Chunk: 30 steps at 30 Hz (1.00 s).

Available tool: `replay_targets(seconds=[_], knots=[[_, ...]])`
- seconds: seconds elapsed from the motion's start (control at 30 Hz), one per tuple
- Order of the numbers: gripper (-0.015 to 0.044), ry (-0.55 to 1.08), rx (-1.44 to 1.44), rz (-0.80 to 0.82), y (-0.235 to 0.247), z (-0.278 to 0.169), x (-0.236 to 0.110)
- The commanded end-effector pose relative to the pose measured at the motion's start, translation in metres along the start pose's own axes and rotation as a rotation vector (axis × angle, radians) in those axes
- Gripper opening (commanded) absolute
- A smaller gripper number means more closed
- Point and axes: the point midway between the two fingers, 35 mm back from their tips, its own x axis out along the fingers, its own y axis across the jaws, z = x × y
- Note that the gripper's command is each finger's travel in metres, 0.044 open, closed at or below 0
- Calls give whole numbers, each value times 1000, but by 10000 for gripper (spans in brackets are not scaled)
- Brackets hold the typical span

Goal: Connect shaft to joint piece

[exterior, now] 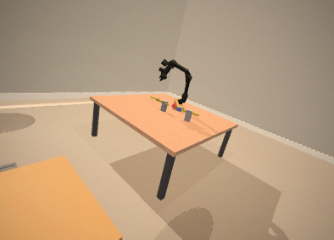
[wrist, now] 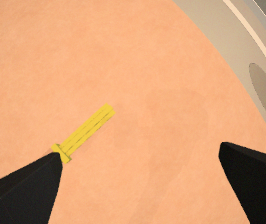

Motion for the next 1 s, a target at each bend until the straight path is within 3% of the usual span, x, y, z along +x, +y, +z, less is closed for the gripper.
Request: replay_targets(seconds=[0.0,0.4,0.6,0.97], knots=[[440,41,-83,69,64,-10,2],[440,267,-346,284,250,-105,11],[440,279,-379,297,258,-113,11],[440,221,-721,327,260,-115,13]])
